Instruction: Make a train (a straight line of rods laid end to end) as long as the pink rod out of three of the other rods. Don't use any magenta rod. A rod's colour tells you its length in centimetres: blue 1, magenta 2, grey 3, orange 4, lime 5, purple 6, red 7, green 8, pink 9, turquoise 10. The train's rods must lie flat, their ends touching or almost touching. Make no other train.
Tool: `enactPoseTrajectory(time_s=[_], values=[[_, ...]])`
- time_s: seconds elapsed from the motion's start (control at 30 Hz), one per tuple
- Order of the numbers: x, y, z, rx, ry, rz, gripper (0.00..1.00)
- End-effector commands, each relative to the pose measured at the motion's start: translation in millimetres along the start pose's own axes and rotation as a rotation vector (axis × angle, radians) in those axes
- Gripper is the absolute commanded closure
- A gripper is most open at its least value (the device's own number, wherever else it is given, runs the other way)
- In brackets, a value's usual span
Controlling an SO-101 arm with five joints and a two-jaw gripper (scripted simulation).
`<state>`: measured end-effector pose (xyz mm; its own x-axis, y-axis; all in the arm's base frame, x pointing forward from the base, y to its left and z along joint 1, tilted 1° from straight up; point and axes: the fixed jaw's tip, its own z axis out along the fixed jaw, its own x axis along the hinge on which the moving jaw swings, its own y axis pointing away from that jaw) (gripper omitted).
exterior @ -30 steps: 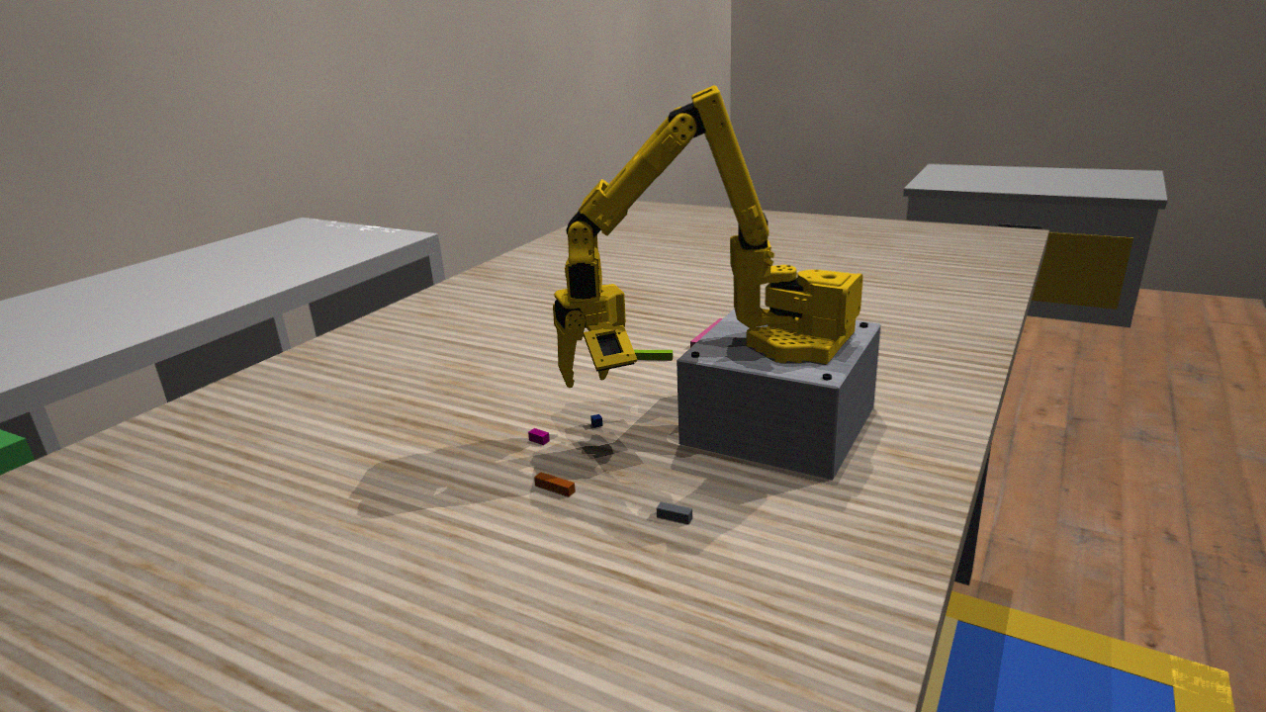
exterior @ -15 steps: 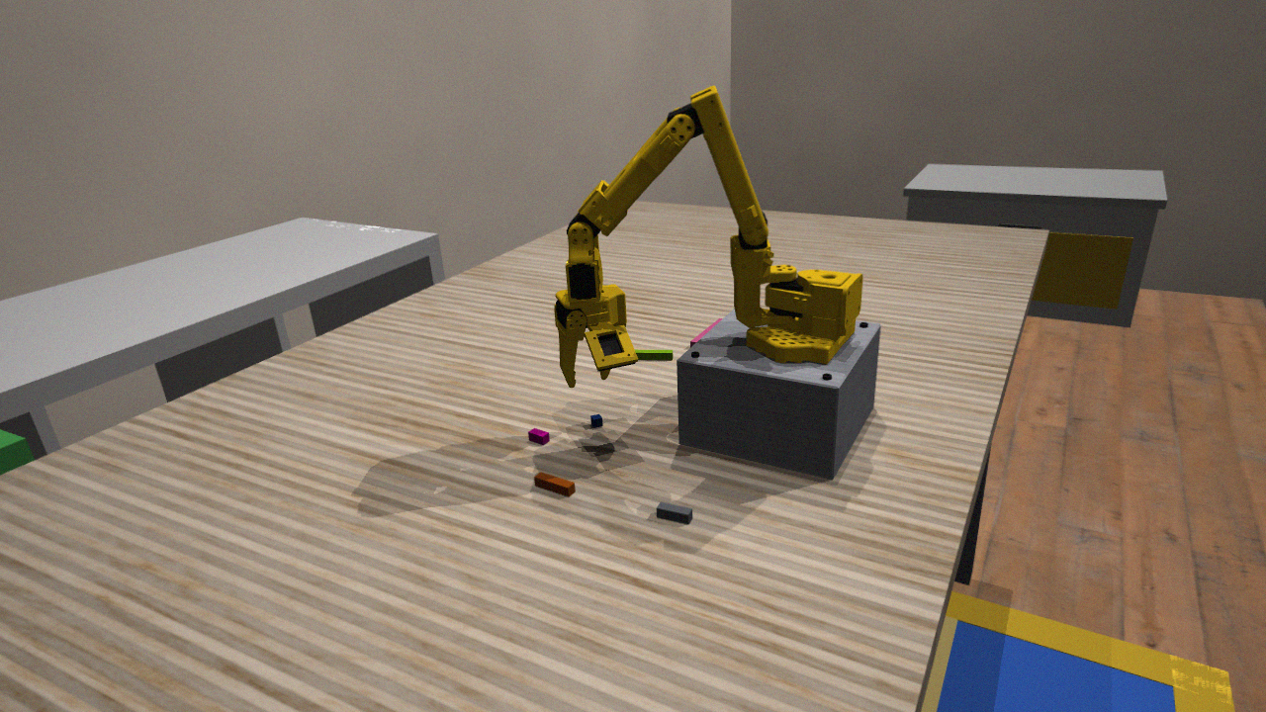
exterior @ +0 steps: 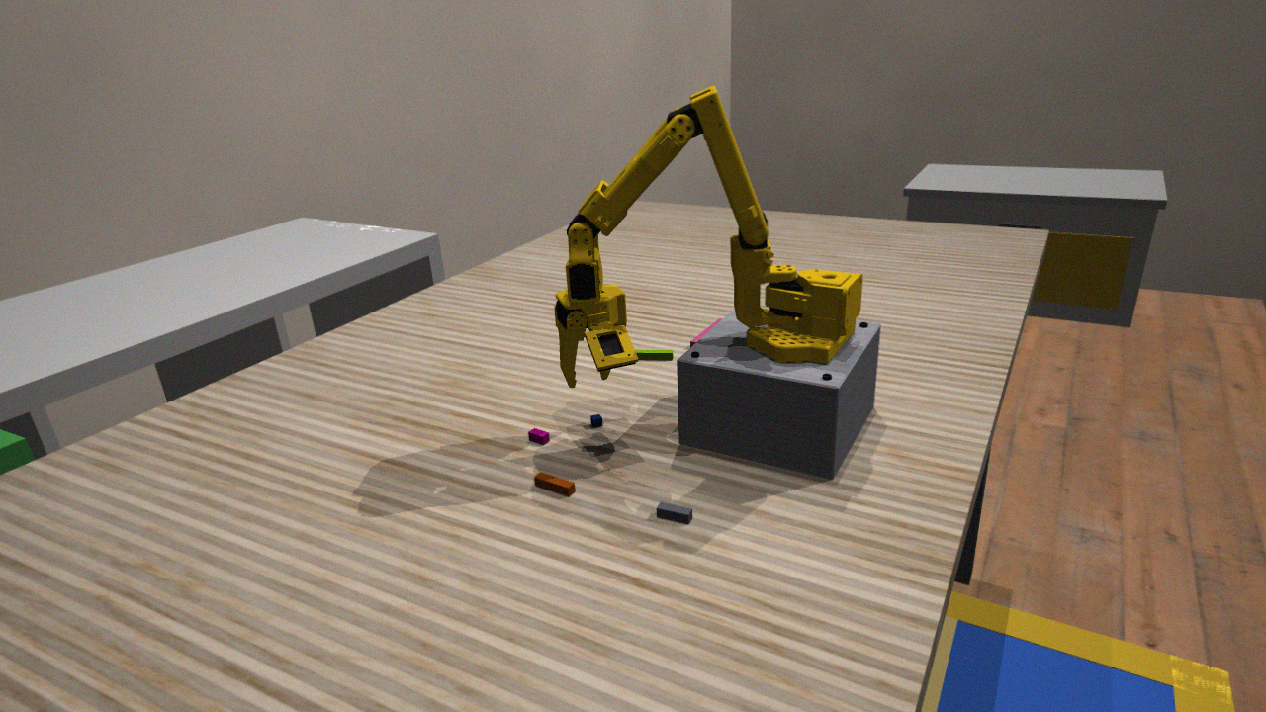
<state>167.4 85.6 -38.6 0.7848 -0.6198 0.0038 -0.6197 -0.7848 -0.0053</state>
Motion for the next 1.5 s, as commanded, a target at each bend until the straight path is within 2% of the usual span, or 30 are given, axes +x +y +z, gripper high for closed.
enactPoseTrajectory(time_s=[0.0,0.33,1.1,1.47], values=[[3.0,-2.4,1.3,0.012,0.004,0.001,0.81],[3.2,-3.1,8.1,0.012,0.004,0.001,0.81],[2.6,-2.7,46.2,0.012,0.004,0.001,0.81],[2.3,-2.0,51.2,0.012,0.004,0.001,0.81]])
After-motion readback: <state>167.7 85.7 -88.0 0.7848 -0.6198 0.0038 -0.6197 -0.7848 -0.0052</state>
